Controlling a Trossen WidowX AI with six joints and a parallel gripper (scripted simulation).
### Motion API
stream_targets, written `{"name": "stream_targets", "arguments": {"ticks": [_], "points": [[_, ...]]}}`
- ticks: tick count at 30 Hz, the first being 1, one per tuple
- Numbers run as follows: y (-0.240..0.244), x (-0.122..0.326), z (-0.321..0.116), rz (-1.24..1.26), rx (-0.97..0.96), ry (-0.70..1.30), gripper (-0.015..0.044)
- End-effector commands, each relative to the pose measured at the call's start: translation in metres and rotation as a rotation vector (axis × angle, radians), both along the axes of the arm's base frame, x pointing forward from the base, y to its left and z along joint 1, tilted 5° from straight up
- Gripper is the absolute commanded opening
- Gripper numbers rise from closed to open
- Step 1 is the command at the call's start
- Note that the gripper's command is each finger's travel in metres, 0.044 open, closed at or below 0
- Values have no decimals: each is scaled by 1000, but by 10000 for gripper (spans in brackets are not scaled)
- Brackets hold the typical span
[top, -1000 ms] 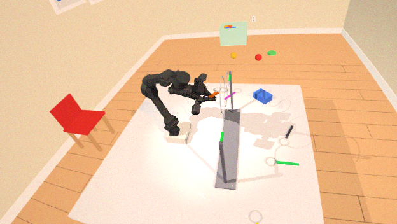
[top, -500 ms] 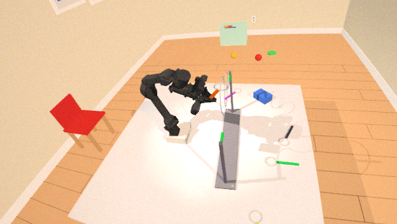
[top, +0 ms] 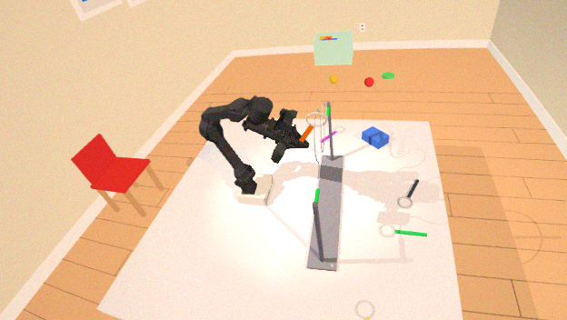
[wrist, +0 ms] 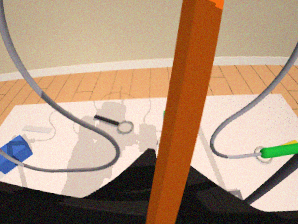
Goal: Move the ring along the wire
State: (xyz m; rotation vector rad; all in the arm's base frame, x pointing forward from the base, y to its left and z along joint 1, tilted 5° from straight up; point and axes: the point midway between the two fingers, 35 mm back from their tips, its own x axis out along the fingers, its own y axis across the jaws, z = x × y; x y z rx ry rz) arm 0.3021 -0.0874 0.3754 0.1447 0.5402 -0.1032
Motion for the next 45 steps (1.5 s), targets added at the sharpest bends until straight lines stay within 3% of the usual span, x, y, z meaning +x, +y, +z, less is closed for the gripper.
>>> {"name": "stream_targets", "arguments": {"ticks": [1, 45], "points": [[0, -2, 3, 3, -61, -10, -150], [-16, -2, 5, 7, -608, -3, -150]]}}
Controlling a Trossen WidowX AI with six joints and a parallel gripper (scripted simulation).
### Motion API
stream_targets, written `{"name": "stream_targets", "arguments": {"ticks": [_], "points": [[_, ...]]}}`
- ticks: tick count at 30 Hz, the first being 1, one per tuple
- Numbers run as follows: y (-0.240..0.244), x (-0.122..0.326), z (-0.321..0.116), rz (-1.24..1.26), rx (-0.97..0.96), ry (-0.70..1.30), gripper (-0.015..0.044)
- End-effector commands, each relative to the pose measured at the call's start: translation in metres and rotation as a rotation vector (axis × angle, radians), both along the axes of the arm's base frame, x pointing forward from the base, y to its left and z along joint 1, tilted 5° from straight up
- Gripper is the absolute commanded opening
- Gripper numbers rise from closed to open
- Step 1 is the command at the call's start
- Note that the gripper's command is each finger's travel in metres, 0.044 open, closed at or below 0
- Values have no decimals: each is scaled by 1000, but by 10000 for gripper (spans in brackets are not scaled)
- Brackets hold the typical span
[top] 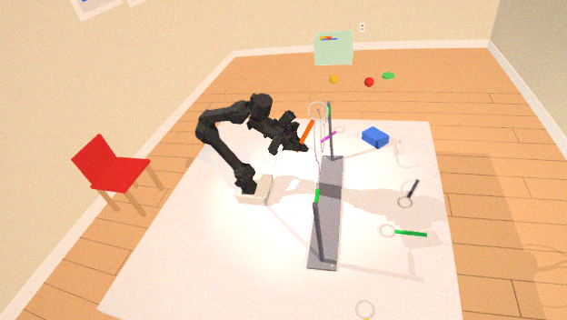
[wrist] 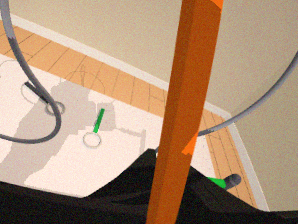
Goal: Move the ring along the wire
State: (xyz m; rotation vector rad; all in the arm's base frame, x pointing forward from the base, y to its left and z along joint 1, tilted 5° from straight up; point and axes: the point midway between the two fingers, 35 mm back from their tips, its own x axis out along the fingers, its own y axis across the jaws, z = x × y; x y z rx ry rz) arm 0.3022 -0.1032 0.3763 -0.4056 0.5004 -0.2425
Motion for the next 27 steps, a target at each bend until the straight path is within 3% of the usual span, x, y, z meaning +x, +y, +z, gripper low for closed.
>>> {"name": "stream_targets", "arguments": {"ticks": [1, 27], "points": [[0, -2, 4, 1, -59, -10, -150], [-8, -2, 9, 5, -383, -4, -150]]}}
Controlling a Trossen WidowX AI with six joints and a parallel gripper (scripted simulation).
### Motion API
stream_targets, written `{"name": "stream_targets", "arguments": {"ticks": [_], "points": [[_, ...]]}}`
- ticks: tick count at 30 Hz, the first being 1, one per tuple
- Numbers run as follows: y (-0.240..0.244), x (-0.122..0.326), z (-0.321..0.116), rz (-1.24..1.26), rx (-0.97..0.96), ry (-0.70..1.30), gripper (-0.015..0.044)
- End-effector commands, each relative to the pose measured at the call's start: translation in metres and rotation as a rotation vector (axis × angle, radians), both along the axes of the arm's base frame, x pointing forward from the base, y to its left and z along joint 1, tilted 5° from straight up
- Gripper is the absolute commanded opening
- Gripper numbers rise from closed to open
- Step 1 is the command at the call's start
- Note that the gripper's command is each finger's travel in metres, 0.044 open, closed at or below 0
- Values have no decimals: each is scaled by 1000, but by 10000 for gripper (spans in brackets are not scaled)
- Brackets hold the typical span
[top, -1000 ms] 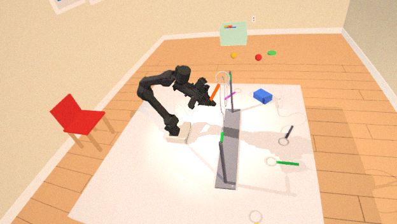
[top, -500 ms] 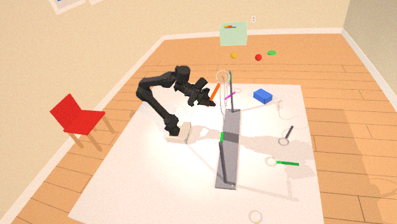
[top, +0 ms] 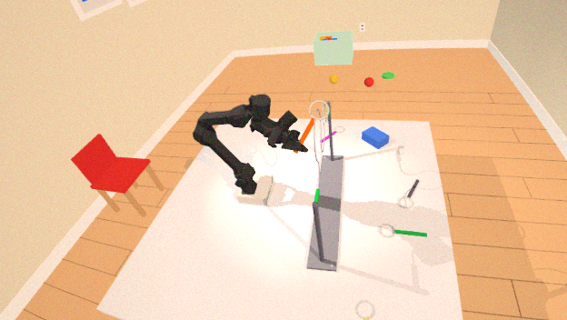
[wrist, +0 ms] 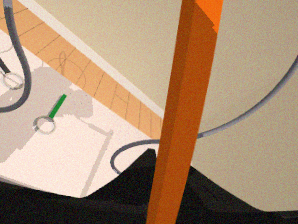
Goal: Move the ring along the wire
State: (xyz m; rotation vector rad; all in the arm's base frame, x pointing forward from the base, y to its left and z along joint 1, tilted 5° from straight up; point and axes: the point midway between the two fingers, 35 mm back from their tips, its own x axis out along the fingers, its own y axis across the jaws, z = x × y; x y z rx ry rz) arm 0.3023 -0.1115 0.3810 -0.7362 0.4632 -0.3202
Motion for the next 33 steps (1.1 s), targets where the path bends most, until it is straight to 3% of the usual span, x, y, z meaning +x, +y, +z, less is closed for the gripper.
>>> {"name": "stream_targets", "arguments": {"ticks": [1, 33], "points": [[0, -3, 4, 0, -58, -9, -150], [-7, -3, 14, 5, -458, -1, -150]]}}
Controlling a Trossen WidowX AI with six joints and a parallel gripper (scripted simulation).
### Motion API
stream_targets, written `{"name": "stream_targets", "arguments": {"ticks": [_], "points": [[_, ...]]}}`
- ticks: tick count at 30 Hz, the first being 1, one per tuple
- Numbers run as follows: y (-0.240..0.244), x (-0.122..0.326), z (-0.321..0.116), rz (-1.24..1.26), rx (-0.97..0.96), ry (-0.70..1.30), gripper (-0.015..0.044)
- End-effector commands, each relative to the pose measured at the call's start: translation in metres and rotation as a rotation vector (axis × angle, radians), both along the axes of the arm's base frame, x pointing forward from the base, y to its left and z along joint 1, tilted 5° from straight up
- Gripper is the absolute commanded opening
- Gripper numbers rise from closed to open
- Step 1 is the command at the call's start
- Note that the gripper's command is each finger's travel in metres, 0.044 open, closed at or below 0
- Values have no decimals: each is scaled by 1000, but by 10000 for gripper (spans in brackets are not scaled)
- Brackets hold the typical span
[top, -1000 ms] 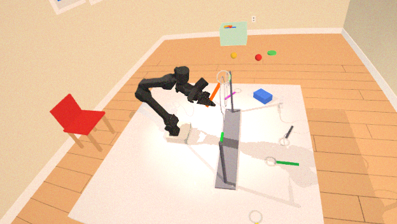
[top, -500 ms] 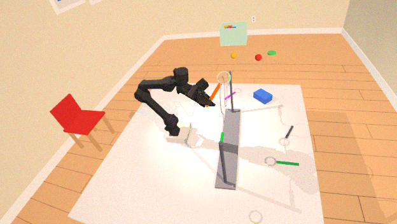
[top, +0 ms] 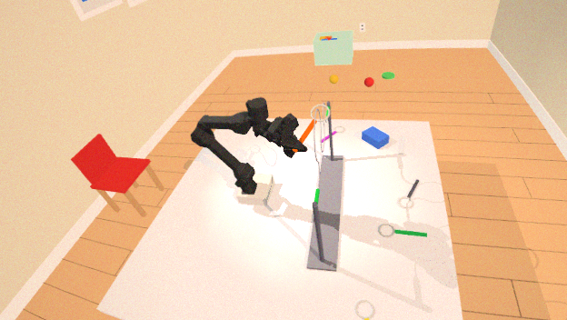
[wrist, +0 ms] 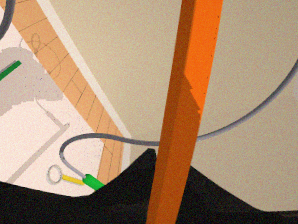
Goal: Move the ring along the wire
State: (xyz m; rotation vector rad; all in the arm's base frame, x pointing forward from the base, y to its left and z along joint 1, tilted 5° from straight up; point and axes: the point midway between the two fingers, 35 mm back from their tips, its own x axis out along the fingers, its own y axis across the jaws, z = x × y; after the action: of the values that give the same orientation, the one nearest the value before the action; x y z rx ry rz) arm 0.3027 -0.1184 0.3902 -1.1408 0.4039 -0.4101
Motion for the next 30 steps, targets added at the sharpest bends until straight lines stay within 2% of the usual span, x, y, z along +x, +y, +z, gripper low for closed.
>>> {"name": "stream_targets", "arguments": {"ticks": [1, 30], "points": [[0, -3, 5, -3, -57, -9, -150], [-3, -3, 15, 0, -420, -1, -150]]}}
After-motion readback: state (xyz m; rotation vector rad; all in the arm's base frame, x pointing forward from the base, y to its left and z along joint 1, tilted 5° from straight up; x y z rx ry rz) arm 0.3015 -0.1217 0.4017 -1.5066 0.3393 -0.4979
